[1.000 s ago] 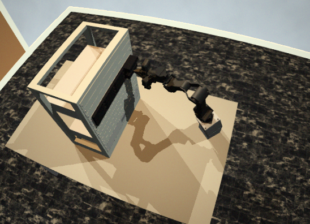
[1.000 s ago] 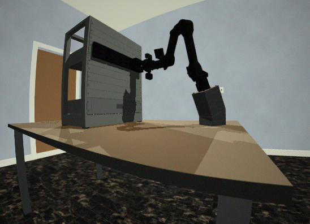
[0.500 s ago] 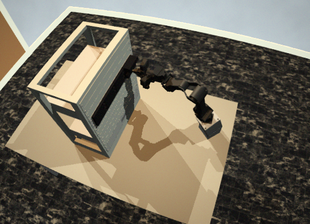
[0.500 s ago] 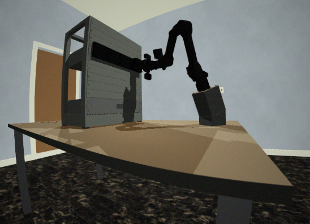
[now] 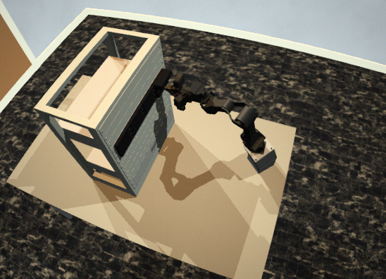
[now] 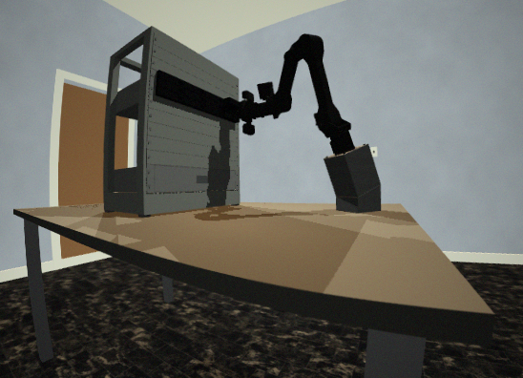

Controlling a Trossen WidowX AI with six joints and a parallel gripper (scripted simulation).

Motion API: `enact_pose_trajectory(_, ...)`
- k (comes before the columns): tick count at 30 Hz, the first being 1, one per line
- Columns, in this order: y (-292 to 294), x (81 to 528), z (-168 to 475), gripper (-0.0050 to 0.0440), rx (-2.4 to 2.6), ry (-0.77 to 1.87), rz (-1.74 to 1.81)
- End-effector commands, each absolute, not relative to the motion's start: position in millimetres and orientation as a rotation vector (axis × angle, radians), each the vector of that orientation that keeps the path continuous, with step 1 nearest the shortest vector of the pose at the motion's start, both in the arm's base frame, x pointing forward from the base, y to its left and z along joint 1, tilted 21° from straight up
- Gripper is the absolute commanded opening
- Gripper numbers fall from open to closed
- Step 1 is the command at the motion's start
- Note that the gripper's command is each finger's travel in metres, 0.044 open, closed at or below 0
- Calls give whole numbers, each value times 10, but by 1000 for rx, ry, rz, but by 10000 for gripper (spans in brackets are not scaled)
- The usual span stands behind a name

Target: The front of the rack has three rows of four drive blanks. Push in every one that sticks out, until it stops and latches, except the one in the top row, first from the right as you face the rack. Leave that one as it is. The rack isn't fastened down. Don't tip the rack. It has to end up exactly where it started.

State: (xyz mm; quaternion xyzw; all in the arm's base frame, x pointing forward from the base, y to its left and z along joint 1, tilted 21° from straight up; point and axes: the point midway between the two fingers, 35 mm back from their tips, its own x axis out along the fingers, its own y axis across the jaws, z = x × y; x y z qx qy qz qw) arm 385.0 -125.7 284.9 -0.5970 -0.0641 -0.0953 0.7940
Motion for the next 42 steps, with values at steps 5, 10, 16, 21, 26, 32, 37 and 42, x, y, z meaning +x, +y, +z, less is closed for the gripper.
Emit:
enact_pose_trajectory(5,-1256,3866,2931,0,-1291,-150,-218)
enact_pose_trajectory(10,-1256,3884,2934,0,-1291,-150,-218)
enact_pose_trajectory(16,-1256,3884,2934,0,-1291,-150,-218)
enact_pose_trajectory(21,-1256,3891,2935,0,-1291,-150,-218)
enact_pose_trajectory(26,-1256,3914,2938,0,-1291,-150,-218)
enact_pose_trajectory(32,-1256,3914,2938,0,-1291,-150,-218)
enact_pose_trajectory(37,-1256,3916,2939,0,-1291,-150,-218)
enact_pose_trajectory(42,-1256,3942,2943,0,-1291,-150,-218)
